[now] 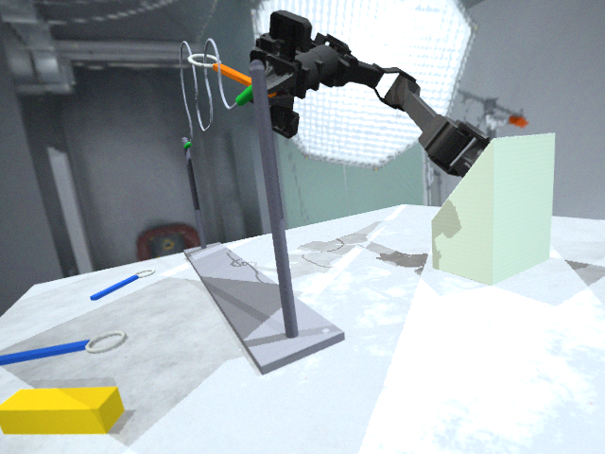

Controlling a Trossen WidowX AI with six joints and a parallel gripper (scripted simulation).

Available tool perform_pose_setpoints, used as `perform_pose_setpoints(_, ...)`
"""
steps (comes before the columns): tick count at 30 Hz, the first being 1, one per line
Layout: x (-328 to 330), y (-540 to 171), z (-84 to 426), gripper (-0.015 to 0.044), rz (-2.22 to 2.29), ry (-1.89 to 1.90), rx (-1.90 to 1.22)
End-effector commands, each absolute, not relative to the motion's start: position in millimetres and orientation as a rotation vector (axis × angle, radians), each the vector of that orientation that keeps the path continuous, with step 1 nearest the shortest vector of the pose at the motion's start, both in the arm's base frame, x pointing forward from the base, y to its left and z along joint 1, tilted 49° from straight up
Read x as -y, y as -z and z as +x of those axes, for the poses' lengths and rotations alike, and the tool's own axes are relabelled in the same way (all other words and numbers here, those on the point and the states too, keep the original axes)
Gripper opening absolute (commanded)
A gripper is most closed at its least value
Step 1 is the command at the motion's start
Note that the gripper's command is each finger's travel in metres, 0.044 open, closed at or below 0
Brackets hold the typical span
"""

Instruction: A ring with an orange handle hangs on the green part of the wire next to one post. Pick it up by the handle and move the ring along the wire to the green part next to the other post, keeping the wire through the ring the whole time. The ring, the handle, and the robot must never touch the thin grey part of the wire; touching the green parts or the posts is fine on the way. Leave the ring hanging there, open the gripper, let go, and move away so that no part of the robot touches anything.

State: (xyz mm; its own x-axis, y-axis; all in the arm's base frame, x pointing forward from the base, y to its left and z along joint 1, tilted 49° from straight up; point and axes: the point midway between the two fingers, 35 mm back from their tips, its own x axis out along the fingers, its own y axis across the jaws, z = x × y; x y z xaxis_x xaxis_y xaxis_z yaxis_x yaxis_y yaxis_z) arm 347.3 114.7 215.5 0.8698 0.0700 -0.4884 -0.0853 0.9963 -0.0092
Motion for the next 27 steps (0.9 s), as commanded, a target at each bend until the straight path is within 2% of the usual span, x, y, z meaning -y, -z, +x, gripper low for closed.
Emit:
perform_pose_setpoints(1, -108, -213, 348, -0.015, -0.122, -0.059, -0.499)
perform_pose_setpoints(27, -69, -227, 356, -0.015, -0.696, 0.091, -0.387)
